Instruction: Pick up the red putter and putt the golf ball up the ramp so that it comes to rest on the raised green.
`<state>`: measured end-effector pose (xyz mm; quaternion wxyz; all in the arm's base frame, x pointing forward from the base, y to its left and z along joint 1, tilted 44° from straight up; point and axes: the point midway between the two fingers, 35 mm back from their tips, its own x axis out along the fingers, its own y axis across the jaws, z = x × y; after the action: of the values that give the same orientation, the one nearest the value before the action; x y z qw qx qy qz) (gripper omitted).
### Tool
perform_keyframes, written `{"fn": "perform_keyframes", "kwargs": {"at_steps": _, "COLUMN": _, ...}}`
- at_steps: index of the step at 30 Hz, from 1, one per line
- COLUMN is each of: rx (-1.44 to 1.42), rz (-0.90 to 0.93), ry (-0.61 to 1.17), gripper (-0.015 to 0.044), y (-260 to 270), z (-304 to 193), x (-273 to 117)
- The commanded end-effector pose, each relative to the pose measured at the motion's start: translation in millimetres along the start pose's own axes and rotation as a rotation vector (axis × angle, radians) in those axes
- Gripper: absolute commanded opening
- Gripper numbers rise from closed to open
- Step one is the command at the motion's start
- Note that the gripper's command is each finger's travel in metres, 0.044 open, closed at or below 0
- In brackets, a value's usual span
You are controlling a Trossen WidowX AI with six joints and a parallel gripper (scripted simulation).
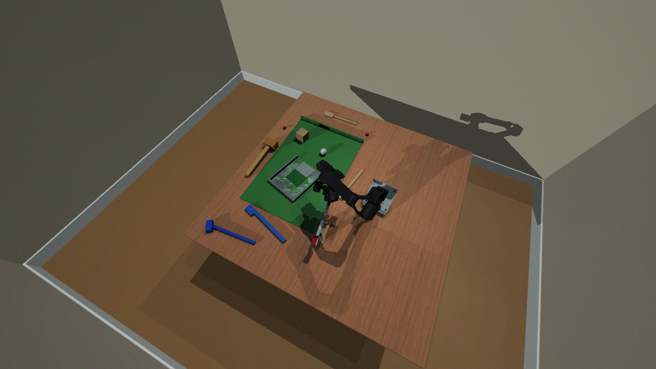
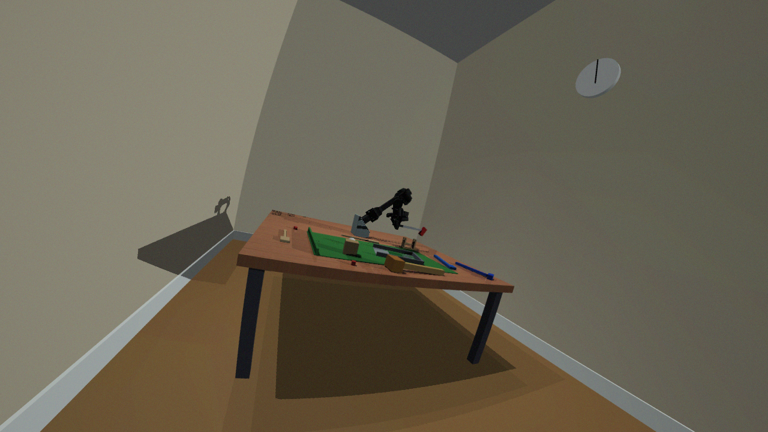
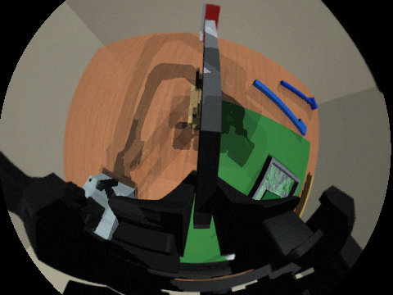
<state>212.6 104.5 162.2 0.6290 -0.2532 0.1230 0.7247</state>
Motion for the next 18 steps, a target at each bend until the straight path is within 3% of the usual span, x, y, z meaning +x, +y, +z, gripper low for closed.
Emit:
{"fn": "perform_keyframes", "kwargs": {"at_steps": 1, "rx": -0.002, "rz": -0.003, "ry": -0.007, "gripper": 0.0, "y": 0, "z": 5, "x": -11}}
{"fn": "perform_keyframes", "kwargs": {"at_steps": 18, "rx": 0.576, "rz": -0.084, "ry": 0.1, "gripper": 0.0, "y": -26, "z": -91, "x": -44}}
